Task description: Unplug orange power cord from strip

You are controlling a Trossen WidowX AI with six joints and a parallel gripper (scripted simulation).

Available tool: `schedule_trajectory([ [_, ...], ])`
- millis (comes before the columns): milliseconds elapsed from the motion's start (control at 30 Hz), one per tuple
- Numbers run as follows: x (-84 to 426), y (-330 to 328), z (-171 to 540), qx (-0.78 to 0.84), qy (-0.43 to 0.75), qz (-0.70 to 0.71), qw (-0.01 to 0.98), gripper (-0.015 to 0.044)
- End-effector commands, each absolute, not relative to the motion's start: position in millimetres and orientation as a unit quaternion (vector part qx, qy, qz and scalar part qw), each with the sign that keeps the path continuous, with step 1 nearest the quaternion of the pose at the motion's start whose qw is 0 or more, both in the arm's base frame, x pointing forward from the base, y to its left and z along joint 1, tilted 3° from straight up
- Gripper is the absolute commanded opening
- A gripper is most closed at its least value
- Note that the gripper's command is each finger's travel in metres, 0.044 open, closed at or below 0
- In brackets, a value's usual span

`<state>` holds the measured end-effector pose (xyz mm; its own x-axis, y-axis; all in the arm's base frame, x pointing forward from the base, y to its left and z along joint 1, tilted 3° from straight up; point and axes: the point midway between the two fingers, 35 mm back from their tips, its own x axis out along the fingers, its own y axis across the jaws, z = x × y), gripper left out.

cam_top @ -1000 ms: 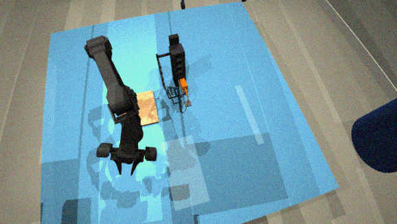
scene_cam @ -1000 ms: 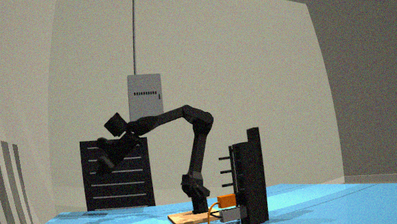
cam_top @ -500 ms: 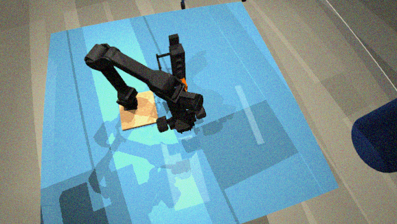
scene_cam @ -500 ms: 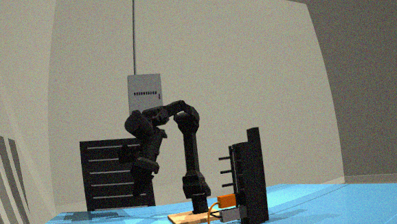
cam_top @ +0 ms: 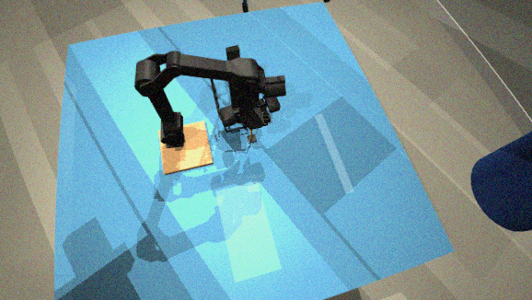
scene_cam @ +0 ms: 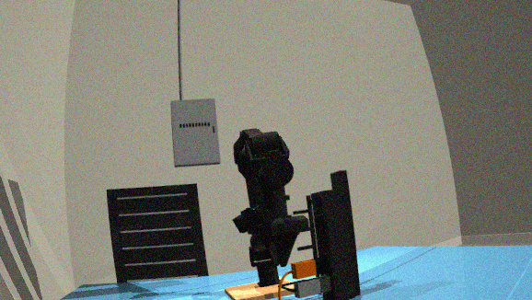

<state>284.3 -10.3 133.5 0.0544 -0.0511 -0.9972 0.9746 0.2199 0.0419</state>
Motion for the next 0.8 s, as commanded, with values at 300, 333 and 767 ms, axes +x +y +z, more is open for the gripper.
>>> schedule_trajectory([
  [300,283,1,133,0.445,0.527,-0.449,0.569,0.0160],
  [333,282,2,133,0.445,0.527,-0.448,0.569,0.0160],
  [767,278,23,132,0.445,0.528,-0.448,0.568,0.0160],
])
